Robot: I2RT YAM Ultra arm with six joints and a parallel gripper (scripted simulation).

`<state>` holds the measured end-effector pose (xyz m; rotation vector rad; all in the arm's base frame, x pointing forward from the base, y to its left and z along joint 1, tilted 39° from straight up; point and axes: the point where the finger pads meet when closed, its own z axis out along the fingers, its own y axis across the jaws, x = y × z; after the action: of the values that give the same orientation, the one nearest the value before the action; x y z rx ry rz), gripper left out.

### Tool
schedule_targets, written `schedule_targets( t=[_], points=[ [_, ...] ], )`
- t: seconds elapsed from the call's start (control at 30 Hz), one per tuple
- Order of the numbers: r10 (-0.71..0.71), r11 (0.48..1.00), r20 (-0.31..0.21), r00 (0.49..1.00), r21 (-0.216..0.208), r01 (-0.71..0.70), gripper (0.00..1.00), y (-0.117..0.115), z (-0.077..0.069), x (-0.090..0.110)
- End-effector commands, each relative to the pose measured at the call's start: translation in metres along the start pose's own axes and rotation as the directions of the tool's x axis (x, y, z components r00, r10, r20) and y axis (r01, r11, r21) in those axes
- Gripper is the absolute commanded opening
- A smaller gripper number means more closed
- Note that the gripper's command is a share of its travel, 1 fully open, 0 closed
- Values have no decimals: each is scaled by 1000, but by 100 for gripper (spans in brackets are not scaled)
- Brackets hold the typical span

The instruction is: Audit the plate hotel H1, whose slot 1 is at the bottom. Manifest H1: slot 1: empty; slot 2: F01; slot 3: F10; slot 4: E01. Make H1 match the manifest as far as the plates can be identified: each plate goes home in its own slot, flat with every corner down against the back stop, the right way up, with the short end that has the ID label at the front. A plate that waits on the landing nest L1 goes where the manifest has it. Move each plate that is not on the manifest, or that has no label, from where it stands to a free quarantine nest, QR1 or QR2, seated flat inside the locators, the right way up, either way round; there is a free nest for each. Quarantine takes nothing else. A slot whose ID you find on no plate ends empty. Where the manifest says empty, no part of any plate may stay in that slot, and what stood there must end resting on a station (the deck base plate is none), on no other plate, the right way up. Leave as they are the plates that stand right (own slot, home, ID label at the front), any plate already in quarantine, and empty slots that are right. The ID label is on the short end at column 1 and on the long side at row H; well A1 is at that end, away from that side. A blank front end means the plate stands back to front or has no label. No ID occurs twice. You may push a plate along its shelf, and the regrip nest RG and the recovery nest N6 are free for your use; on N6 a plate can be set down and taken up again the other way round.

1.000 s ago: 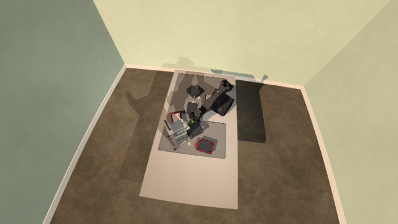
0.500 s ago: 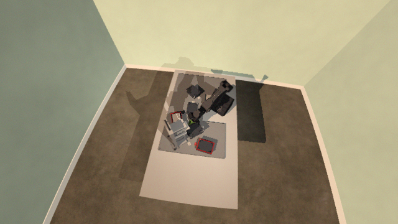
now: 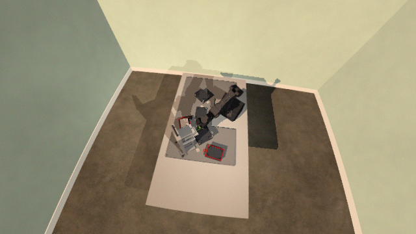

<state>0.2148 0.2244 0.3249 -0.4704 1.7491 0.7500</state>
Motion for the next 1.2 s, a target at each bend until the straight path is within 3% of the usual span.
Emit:
schedule_targets(
  t=[0.0,0.3,0.33,0.4,0.8,0.87,0.9,0.97,1.17],
  points=[
    [-1,1000,59,998,-9,1,0,3,-2,-26],
    [-1,1000,60,998,-9,1,0,3,2,-29],
    [1,1000,86,996,-15,0,0,4,-6,-36],
    [-1,1000,60,998,-9,1,0,3,3,-31],
    [-1,1000,60,998,-9,2,0,3,8,-36],
    [-1,1000,60,998,-9,2,0,3,8,-36],
    [0,1000,87,996,-14,1,0,4,1,-44],
    [-1,1000,60,998,-8,2,0,3,10,-38],
    [-1,1000,62,998,-9,2,0,3,12,-42]
  ],
)
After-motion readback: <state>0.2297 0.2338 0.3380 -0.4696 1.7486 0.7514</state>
